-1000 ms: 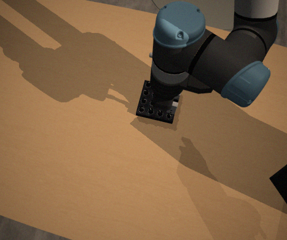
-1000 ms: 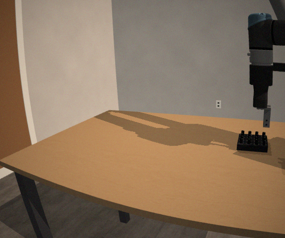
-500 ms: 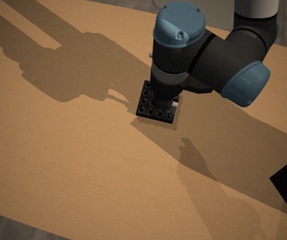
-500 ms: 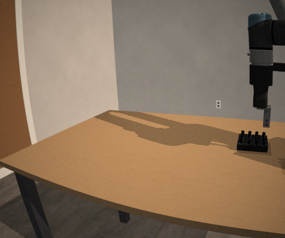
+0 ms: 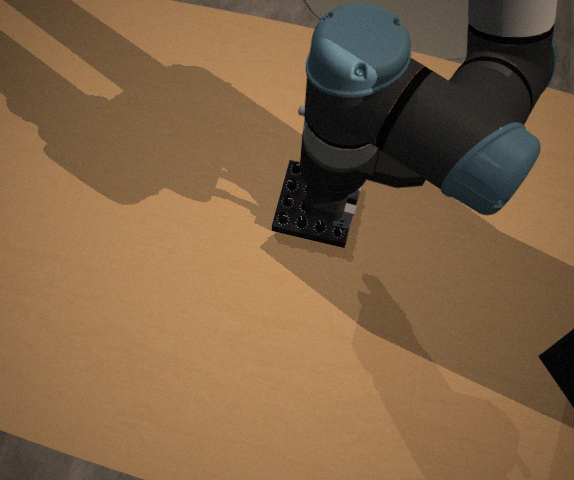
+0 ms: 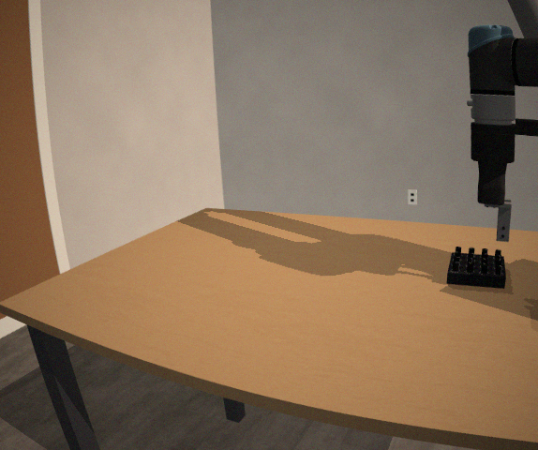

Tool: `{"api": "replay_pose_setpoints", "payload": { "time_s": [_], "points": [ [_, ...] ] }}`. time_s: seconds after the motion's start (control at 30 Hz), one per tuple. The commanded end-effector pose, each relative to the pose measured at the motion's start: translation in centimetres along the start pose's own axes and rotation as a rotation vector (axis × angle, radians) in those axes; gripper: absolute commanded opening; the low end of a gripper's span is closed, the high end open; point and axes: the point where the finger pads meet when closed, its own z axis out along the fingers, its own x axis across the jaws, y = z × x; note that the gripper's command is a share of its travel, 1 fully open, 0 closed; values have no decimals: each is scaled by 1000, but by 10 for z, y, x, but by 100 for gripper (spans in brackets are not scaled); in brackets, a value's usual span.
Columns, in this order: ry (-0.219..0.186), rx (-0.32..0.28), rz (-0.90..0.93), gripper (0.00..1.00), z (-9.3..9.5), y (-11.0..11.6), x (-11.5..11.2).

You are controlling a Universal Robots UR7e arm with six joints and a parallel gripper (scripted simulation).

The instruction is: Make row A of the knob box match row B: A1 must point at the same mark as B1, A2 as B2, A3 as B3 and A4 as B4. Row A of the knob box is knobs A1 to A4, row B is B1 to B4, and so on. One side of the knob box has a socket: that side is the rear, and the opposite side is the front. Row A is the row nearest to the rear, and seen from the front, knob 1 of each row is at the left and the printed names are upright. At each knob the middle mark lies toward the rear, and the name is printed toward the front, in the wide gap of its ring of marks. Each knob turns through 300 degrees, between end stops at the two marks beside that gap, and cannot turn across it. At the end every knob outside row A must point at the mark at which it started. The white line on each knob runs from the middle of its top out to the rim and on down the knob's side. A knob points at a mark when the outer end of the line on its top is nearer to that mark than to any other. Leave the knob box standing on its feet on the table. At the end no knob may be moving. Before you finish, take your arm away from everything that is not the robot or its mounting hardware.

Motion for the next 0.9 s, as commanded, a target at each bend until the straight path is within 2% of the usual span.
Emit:
{"api": "replay_pose_setpoints", "payload": {
  "time_s": [0.0, 0.87],
  "points": [
    [0, -1, 0, 46, 1, 0, 0],
    [0, -1, 0, 46, 27, 0, 0]
  ]
}}
